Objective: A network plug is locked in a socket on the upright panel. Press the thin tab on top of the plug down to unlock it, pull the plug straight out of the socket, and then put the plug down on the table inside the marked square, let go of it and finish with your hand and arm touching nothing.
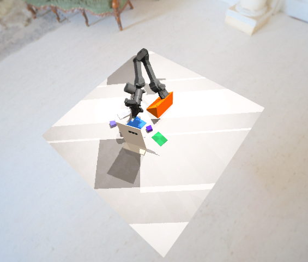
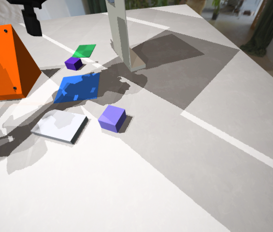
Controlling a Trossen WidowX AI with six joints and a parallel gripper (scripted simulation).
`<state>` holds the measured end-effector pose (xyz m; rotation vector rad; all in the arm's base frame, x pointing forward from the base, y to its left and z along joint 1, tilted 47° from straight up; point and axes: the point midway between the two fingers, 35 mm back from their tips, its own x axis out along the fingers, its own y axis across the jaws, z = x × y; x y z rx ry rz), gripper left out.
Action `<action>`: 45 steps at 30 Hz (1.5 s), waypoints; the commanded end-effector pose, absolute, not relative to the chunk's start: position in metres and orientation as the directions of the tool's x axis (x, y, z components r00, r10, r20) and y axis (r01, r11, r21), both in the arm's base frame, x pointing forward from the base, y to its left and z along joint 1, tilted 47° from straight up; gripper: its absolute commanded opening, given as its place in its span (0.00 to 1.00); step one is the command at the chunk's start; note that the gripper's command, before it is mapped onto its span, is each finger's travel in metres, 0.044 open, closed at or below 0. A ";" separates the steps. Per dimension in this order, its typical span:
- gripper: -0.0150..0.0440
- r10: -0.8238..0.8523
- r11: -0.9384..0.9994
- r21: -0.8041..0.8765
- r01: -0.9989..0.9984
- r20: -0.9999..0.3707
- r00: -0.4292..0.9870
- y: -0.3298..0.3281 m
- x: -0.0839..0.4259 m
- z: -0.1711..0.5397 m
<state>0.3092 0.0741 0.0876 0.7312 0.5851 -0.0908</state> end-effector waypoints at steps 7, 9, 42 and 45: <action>0.25 -0.224 0.677 0.448 0.584 -0.631 0.743 0.007 0.302 0.061; 0.25 -0.287 0.653 0.414 0.634 -0.639 0.713 -0.006 0.299 0.057; 0.25 -0.504 0.540 0.283 0.793 -0.646 0.574 -0.066 0.284 0.033; 0.25 -0.504 0.540 0.283 0.793 -0.646 0.574 -0.069 0.284 0.030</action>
